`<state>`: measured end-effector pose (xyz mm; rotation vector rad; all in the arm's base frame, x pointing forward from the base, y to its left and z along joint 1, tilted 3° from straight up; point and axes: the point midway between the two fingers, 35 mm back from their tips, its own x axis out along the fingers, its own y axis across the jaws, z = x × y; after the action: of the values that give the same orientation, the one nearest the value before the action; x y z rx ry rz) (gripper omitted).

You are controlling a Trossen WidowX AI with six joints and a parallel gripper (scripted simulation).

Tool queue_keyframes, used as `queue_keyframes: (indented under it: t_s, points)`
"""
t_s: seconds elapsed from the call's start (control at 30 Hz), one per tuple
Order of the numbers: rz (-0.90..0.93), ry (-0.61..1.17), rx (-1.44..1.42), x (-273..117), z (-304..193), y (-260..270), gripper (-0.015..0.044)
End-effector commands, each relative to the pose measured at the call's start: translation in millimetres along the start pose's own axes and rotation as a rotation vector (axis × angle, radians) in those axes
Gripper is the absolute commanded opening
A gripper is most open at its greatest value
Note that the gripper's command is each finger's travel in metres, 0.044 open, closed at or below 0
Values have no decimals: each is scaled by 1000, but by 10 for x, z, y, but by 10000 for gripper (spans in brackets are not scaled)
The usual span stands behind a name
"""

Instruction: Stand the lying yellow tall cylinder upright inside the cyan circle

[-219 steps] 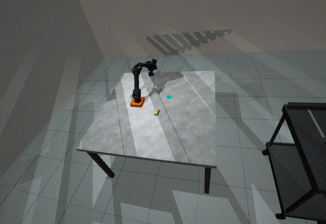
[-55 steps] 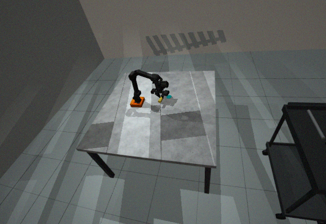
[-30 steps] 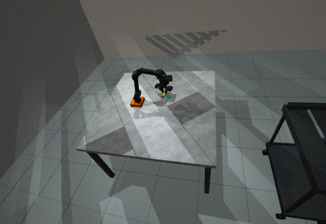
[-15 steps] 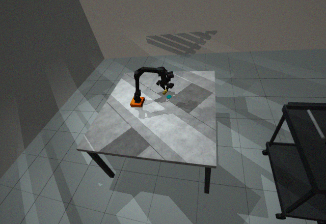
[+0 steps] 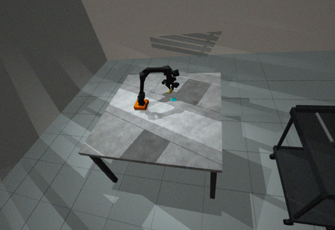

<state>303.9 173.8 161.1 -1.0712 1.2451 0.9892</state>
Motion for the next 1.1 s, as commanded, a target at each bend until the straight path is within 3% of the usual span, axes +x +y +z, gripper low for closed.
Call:
queue_keyframes:
  t_s: [0.0, 1.07]
  points:
    - [-3, 4, 6, -7, 60, 20, 105]
    - [11, -218, 115, 218, 226, -143, 105]
